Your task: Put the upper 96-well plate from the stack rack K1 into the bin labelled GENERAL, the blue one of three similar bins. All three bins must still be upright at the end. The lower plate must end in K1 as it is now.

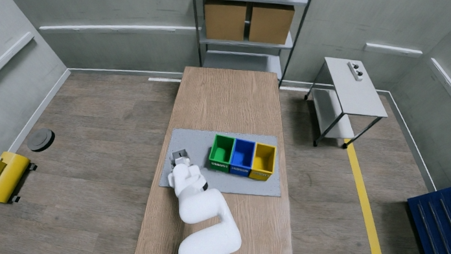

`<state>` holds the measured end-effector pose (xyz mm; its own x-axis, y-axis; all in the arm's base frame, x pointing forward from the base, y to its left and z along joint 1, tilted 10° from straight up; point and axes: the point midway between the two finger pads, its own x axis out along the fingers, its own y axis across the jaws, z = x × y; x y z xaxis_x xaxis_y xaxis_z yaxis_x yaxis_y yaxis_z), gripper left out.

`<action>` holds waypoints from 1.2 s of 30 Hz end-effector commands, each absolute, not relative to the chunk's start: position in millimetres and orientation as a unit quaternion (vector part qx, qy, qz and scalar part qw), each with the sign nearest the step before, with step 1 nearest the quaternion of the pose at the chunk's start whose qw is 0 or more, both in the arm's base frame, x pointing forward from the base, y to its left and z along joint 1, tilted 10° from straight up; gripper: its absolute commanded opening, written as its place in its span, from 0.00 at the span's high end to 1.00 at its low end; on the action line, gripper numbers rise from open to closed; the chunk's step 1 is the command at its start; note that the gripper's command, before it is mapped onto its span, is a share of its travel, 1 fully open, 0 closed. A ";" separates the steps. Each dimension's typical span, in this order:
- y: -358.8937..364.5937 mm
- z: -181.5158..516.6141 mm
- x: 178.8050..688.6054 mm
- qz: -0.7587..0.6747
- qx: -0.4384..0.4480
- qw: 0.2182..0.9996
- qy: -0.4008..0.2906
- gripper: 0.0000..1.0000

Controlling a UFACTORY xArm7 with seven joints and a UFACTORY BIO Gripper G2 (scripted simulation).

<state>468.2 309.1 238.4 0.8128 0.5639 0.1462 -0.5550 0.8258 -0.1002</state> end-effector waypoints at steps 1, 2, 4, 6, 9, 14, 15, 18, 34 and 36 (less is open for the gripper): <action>311.2 238.9 468.9 0.294 -0.027 0.952 -0.086 0.63; 311.2 238.9 468.9 0.294 -0.027 0.952 -0.086 0.63; 311.2 238.9 468.9 0.294 -0.027 0.952 -0.086 0.63; 311.2 238.9 468.9 0.294 -0.027 0.952 -0.086 0.63; 311.2 238.9 468.9 0.294 -0.027 0.952 -0.086 0.63; 311.2 234.0 469.8 0.294 -0.027 0.952 -0.086 0.63; 311.2 232.4 470.1 0.294 -0.027 0.952 -0.086 0.63; 311.2 227.4 471.0 0.294 -0.027 0.952 -0.086 0.63; 311.1 204.5 475.2 0.294 -0.027 0.952 -0.086 0.63; 311.1 201.2 475.8 0.294 -0.027 0.952 -0.086 0.63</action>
<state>473.9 310.7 206.4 0.8131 0.5638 0.1449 -0.5547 0.8259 -0.1009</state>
